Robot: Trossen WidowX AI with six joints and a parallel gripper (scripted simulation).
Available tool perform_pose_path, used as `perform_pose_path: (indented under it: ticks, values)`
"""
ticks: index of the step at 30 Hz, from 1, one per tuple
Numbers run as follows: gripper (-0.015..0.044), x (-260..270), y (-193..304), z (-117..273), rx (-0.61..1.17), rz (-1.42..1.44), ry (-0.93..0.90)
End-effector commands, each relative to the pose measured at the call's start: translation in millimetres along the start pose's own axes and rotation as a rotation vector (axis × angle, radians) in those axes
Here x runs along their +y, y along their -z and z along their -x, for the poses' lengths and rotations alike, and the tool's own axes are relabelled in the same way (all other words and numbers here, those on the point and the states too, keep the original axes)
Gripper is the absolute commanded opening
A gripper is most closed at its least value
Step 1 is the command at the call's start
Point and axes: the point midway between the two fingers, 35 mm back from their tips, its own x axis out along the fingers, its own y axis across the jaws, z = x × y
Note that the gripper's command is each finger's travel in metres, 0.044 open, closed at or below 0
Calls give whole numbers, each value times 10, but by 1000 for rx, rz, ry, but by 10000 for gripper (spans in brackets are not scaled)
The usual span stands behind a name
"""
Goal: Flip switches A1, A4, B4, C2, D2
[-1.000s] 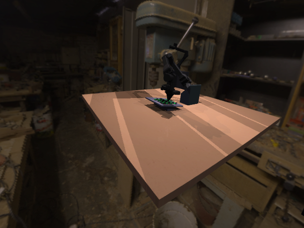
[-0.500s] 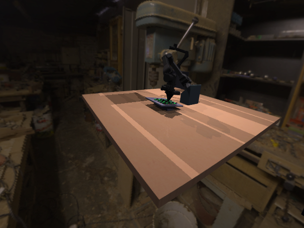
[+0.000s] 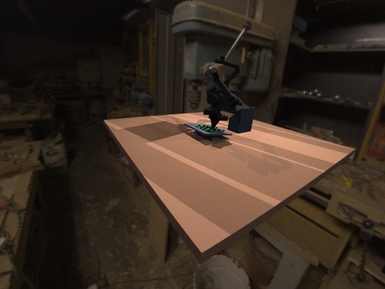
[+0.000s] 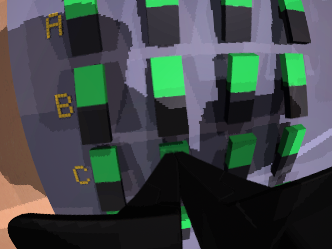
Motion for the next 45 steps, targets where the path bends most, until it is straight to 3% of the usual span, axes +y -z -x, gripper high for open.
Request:
perform_pose_path:
  ticks: [1, 12, 18, 28, 31, 35, 45]
  values:
    - [0, -5, -1, -8, -2, 4, 4]
    - [0, 0, 1, 8, 0, 1, 1]
    - [0, 4, 25, 628, -27, 5, 1]
    - [0, 5, 428, 616, -25, 6, 1]
    - [0, 6, 425, 587, -23, 6, 1]
    - [0, 0, 410, 264, 0, 6, 2]
    - [0, -2, 409, 157, 0, 6, 3]
